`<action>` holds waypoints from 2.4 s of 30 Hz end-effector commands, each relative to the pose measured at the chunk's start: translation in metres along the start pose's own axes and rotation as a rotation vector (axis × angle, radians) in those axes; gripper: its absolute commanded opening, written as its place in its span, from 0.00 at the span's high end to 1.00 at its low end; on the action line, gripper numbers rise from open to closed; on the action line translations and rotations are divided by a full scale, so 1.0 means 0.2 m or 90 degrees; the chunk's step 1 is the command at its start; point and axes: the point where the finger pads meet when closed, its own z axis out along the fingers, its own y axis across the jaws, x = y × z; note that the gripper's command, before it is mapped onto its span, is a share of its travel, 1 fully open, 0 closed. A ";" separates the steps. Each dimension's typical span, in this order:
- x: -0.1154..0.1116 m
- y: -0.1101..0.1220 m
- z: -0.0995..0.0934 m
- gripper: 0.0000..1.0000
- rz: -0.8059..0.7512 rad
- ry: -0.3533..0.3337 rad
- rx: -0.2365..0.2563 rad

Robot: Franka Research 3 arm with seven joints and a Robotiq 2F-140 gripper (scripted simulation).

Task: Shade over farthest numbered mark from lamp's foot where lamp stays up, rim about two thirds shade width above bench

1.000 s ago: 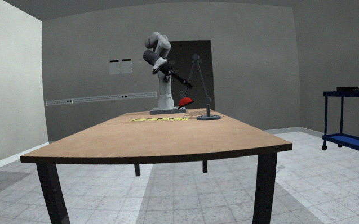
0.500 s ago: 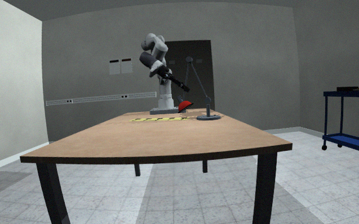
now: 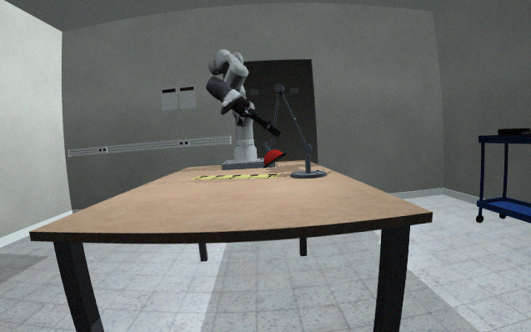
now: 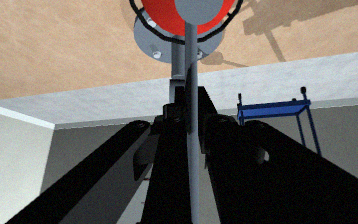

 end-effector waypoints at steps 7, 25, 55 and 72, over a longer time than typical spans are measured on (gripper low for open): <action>0.05 -0.04 -0.03 0.90 -0.001 0.008 0.012; 0.06 -0.05 -0.04 0.90 0.000 0.008 0.012; 0.05 -0.05 -0.03 0.90 -0.001 0.008 0.012; 0.06 -0.05 -0.04 0.90 0.000 0.008 0.012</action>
